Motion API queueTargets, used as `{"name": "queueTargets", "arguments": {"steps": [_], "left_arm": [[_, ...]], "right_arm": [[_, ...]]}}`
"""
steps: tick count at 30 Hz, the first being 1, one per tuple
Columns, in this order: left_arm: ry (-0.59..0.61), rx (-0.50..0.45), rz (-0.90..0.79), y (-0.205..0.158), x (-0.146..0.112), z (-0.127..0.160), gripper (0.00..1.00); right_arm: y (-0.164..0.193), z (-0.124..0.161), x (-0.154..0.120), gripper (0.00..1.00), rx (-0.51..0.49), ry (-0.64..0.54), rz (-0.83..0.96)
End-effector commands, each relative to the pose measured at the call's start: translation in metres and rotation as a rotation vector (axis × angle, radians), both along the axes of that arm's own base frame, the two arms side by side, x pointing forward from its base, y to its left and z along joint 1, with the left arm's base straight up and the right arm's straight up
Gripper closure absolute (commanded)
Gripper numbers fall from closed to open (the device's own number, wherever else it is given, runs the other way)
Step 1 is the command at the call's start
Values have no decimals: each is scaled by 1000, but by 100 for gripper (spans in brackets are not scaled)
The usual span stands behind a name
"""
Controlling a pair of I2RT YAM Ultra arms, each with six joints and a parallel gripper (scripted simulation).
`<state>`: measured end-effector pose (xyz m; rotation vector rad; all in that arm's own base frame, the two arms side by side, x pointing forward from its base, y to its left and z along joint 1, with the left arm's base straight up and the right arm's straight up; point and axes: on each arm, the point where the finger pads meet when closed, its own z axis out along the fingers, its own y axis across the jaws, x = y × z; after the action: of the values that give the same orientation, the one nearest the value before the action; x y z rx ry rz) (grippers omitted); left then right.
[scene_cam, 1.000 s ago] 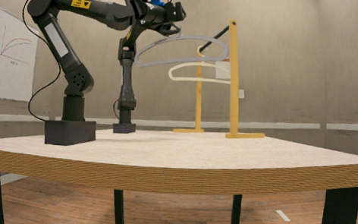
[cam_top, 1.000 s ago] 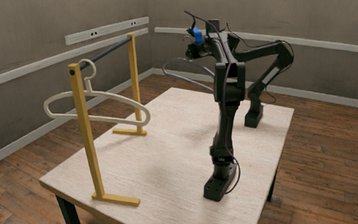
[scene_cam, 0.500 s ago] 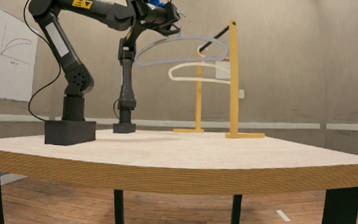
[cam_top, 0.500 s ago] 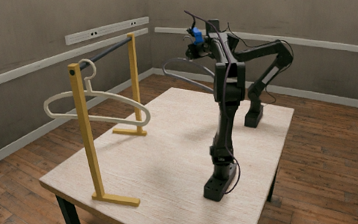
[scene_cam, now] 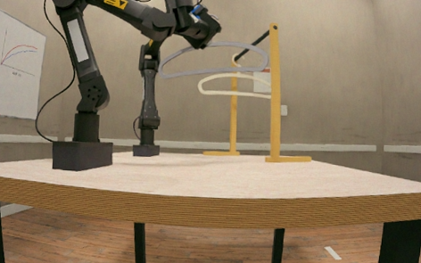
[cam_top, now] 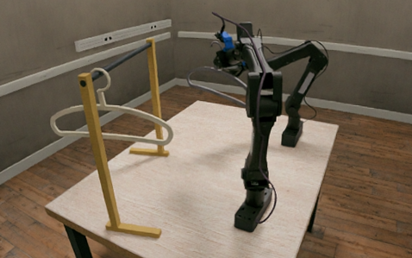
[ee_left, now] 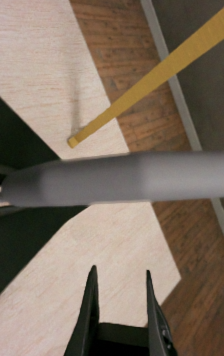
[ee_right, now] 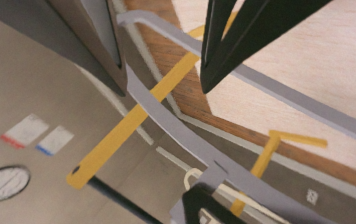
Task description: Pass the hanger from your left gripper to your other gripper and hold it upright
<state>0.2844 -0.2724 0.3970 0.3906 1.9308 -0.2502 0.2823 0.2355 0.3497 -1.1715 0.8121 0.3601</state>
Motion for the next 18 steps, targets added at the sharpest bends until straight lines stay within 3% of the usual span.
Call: {"name": "queueTargets", "arguments": {"steps": [1,10,18], "left_arm": [[-15,-23,2,1,0,8,99],[-15,-23,2,1,0,8,99],[-15,-23,2,1,0,8,99]], "right_arm": [[7,15,3,53,-129,-198,-48],[29,4,21,53,-351,-514,-92],[39,4,25,53,-408,-612,-101]]}}
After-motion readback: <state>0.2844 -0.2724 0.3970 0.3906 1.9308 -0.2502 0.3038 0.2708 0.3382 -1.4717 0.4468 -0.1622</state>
